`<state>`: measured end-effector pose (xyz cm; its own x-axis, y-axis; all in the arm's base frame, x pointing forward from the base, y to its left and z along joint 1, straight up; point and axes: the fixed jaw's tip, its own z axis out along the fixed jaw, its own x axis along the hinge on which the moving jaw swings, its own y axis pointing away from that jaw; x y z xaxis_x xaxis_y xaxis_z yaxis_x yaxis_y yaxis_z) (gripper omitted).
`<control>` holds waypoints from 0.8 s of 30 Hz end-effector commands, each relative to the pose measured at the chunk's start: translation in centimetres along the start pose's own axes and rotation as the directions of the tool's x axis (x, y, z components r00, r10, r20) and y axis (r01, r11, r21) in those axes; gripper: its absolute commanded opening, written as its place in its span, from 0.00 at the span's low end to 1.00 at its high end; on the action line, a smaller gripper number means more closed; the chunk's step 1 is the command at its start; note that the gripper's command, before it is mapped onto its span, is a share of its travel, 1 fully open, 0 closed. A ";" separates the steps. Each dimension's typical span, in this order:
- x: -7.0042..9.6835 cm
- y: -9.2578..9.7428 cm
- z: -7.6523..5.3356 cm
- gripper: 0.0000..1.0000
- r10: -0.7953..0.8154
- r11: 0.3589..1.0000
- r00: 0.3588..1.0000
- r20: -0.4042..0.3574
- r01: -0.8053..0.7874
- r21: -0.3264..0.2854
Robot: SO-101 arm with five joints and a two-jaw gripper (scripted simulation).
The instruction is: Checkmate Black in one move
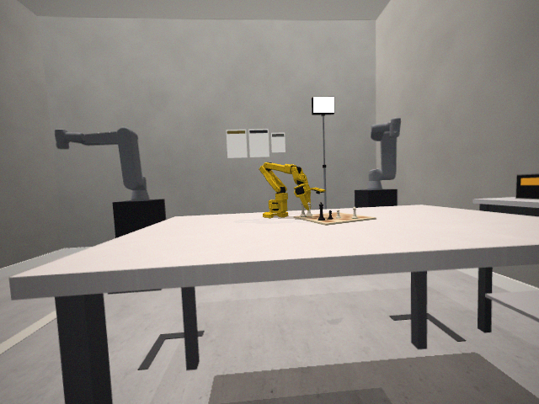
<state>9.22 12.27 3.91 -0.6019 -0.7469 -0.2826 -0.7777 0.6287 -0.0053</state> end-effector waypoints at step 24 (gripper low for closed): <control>0.0 0.1 0.2 0.00 -0.011 1.000 1.000 -0.007 0.011 -0.003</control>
<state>9.27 12.32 3.97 -0.6022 -0.7473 -0.2809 -0.7777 0.6287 -0.0053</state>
